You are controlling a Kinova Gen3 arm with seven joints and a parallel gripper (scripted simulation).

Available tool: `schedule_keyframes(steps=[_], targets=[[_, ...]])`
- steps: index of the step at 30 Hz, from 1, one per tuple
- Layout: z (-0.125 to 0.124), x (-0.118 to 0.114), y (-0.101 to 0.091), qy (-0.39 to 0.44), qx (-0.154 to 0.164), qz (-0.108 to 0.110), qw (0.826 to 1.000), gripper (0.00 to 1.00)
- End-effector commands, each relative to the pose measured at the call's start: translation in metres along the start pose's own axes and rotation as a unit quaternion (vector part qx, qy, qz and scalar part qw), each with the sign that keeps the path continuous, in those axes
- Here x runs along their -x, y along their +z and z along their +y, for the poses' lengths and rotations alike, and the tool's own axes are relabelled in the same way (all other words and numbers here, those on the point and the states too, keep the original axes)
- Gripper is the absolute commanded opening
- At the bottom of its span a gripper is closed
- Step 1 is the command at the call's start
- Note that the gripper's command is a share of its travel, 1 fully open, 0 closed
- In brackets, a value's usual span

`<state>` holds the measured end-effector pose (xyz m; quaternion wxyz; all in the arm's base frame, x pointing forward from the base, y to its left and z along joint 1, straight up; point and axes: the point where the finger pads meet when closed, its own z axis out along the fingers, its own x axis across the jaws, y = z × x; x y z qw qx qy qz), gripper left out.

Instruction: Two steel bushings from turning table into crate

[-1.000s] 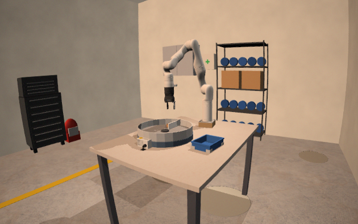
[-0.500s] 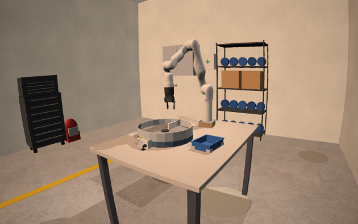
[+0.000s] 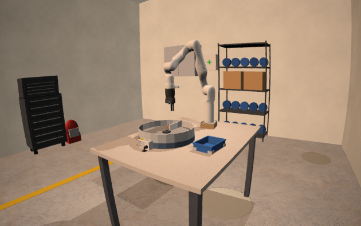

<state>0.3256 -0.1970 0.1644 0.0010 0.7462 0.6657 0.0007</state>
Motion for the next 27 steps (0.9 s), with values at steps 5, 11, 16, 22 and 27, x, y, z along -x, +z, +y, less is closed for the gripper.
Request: schedule_keyframes(steps=[5,11,16,22,27], targets=[[0.001,0.0,0.0,-0.001,0.001,0.0,1.0,0.27],[-0.003,0.002,0.005,0.12,0.001,0.0,0.993,0.27],[-0.003,0.002,0.005,0.12,0.001,0.0,0.993,0.27],[-0.003,0.002,0.005,0.12,0.001,0.0,0.993,0.27],[-0.007,0.004,0.01,0.215,0.001,0.0,0.977,0.27]])
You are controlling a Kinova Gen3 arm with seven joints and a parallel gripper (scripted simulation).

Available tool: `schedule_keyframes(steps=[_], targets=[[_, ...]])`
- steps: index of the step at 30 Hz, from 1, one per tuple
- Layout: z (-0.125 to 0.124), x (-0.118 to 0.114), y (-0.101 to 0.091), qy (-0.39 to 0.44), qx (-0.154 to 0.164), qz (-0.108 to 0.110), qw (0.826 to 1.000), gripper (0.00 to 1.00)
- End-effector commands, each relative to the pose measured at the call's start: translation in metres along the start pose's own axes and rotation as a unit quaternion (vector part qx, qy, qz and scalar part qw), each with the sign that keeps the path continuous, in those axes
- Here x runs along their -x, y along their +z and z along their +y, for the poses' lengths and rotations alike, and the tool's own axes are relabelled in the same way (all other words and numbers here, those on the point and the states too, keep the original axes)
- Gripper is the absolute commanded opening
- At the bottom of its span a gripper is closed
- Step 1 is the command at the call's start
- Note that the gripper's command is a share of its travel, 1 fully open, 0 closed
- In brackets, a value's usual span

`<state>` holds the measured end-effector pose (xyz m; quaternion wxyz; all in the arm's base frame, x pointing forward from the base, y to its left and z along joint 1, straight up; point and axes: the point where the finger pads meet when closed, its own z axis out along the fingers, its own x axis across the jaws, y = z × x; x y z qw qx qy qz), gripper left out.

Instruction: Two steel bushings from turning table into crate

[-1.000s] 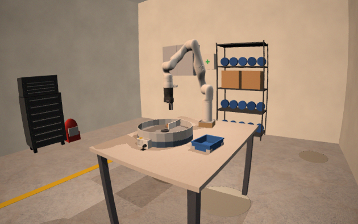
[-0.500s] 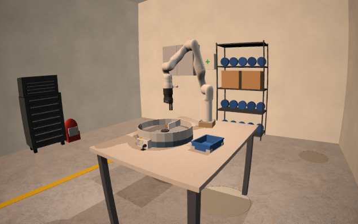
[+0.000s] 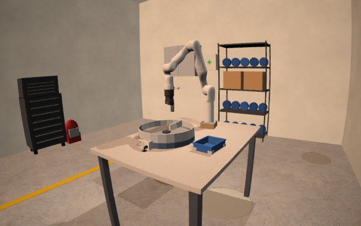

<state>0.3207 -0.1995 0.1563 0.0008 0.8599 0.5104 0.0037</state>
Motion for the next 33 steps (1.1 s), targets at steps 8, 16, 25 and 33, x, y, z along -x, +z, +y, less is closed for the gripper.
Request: schedule_keyframes(steps=[8,16,25,33], targets=[[-0.0021,0.0024,0.0027,0.048,-0.001,-0.002,0.999,0.27],[-0.0038,0.0047,0.0061,0.12,0.0,-0.003,0.993,0.27],[-0.0049,0.0062,0.0083,0.168,0.0,-0.003,0.986,0.27],[-0.0066,0.0085,0.0117,0.239,0.0,-0.003,0.971,0.27]])
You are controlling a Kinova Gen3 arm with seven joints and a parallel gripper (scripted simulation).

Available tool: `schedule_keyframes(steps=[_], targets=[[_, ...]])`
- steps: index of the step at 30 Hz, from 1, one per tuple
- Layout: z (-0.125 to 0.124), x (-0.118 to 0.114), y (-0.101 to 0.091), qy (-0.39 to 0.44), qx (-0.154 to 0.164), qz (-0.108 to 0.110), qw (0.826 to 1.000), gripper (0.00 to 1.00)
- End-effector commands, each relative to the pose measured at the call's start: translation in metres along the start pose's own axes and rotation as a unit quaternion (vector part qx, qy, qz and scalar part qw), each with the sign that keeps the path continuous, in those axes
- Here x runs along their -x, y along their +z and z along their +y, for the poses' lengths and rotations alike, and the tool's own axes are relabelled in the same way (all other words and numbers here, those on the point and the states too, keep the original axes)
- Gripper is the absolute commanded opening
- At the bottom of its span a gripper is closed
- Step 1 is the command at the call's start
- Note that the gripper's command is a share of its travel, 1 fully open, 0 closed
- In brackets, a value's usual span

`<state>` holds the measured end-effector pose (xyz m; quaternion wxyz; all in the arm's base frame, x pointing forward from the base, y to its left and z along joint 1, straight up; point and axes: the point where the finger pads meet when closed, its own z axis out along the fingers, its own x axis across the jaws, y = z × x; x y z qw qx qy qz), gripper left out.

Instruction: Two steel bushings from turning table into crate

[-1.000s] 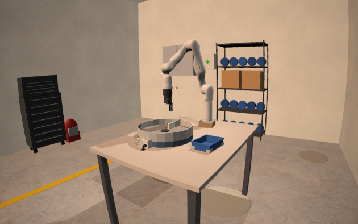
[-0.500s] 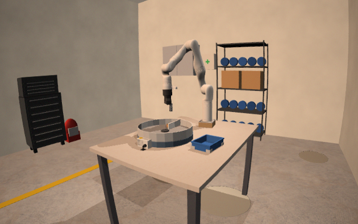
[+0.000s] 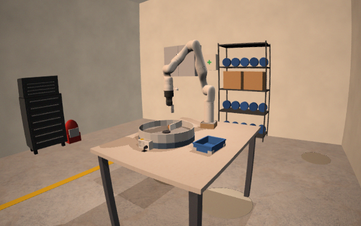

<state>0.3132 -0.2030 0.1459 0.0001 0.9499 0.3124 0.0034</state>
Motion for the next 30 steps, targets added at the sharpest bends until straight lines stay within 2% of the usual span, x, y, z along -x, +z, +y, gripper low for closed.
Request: schedule_keyframes(steps=[1,2,14,19,30], targets=[[-0.001,0.0033,0.0025,0.048,0.0,-0.002,0.999,0.27],[-0.0012,0.0042,0.0036,0.072,0.0,-0.002,0.997,0.27],[-0.0012,0.0042,0.0036,0.072,0.0,-0.002,0.997,0.27],[-0.0021,0.0089,0.0092,0.192,0.001,-0.002,0.981,0.27],[-0.0021,0.0089,0.0092,0.192,0.001,-0.002,0.981,0.27]])
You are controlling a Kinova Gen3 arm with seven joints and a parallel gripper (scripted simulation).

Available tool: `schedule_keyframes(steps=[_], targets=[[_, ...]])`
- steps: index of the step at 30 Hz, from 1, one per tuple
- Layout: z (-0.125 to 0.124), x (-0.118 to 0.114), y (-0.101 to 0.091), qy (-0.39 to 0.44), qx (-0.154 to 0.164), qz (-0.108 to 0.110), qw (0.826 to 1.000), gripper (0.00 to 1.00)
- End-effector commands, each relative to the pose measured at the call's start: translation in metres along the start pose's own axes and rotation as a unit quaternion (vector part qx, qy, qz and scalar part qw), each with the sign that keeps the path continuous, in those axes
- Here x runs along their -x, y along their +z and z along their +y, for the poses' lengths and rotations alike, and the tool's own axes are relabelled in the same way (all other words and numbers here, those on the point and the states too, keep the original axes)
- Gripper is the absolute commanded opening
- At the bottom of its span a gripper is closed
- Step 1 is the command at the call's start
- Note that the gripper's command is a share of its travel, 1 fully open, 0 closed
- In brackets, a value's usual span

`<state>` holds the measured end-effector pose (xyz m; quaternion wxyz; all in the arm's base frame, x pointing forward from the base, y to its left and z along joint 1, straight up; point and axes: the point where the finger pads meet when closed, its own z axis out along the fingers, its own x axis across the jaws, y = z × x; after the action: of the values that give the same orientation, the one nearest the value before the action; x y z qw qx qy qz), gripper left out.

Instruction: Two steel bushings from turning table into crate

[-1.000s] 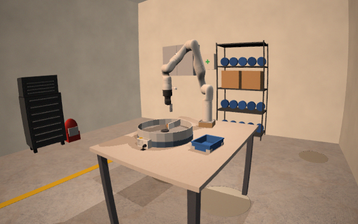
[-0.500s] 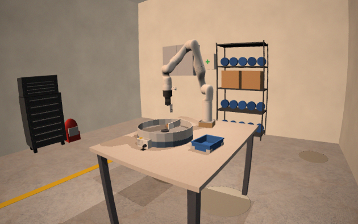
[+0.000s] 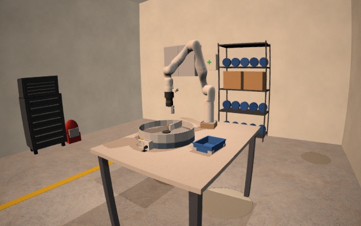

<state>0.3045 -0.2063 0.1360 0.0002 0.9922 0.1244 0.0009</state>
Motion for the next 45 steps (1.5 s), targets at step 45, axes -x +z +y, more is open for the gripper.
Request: schedule_keyframes(steps=[45], targets=[[0.003,0.014,0.016,0.355,0.0,0.001,0.935,0.27]])
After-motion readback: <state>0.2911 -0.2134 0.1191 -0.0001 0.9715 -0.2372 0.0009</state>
